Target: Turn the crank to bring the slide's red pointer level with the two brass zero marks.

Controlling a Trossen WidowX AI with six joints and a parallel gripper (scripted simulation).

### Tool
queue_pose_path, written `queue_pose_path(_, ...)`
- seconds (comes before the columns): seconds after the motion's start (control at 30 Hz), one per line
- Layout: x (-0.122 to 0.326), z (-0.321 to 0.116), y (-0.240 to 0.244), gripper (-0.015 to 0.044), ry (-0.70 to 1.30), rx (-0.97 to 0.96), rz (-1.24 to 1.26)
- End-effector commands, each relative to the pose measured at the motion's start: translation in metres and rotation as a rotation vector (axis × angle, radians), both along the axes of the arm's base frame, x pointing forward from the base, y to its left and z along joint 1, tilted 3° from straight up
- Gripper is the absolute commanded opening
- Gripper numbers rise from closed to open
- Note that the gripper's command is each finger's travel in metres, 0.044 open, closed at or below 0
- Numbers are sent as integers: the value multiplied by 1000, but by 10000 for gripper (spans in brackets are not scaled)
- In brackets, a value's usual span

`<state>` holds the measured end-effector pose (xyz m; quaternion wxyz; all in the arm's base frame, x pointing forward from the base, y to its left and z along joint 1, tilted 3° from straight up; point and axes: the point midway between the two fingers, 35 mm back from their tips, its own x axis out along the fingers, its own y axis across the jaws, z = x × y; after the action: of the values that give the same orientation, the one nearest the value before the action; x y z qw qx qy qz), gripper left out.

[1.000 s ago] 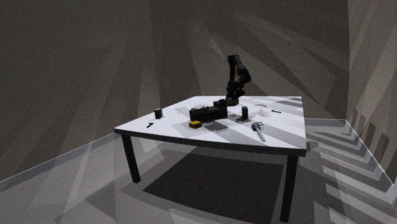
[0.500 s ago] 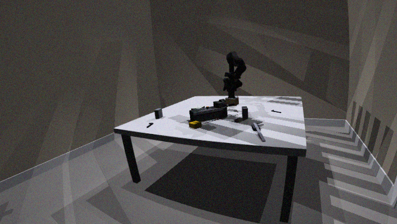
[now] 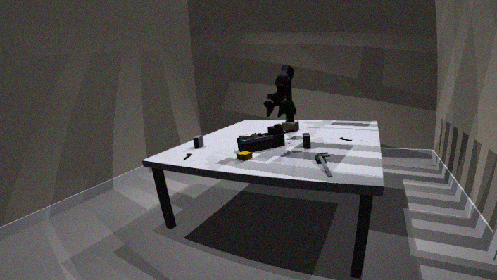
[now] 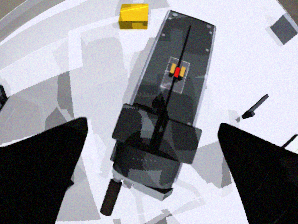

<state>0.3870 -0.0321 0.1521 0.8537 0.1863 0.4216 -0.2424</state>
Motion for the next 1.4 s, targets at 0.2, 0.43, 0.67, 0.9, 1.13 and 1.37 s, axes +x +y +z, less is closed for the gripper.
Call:
queue_pose_path(0.2,8,12,-53,440,-112,-37,229)
queue_pose_path(0.43,7,18,-77,440,-174,-93,329)
queue_pose_path(0.67,11,-29,-75,440,-174,-93,329)
queue_pose_path(0.9,10,-38,-75,440,-174,-93,329)
queue_pose_path(1.13,10,-38,-75,440,-174,-93,329)
queue_pose_path(1.37,10,-38,-75,440,-174,-93,329)
